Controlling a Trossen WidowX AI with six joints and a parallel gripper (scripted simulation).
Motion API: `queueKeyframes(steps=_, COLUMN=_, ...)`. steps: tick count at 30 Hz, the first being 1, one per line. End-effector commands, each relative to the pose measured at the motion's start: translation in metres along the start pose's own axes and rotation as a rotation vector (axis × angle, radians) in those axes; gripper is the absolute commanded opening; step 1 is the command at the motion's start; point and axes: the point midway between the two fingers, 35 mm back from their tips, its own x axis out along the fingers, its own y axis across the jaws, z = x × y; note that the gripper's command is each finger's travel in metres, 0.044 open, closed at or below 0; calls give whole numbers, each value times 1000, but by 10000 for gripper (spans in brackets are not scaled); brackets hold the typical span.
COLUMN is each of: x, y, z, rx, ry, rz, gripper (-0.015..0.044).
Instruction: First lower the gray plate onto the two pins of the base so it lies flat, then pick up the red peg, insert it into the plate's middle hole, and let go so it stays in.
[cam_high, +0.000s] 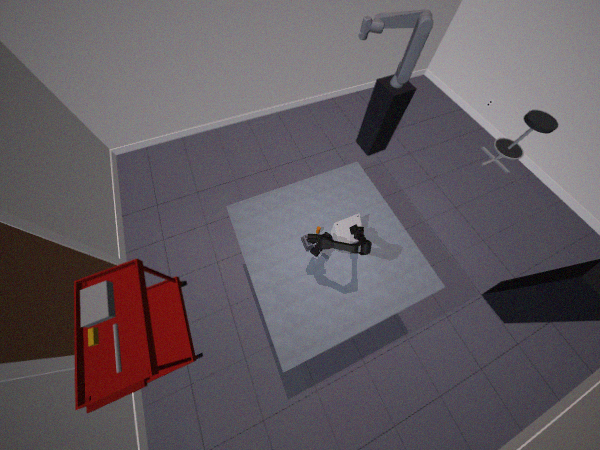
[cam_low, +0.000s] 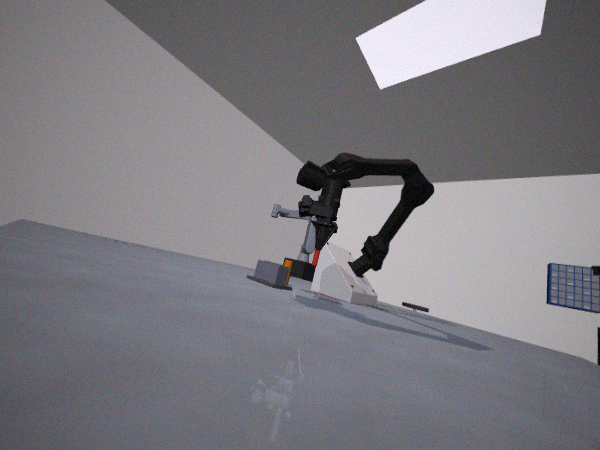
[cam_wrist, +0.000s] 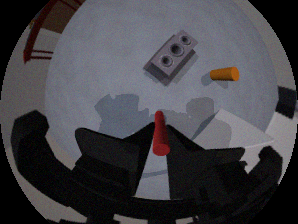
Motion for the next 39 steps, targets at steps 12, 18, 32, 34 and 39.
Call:
queueKeyframes(steps=12, x=-1, y=-2, z=48, rx=-5, ry=-3, rz=7, gripper=0)
queueKeyframes(steps=18, x=0, y=-5, z=66, rx=-3, ry=-1, rz=9, gripper=0)
queueKeyframes(steps=32, x=5, y=-13, z=109, rx=0, ry=4, rz=12, gripper=0)
queueKeyframes(steps=34, x=6, y=-13, z=115, rx=1, ry=5, rz=13, gripper=0)
queueKeyframes(steps=39, x=6, y=-14, z=119, rx=1, ry=5, rz=13, gripper=0)
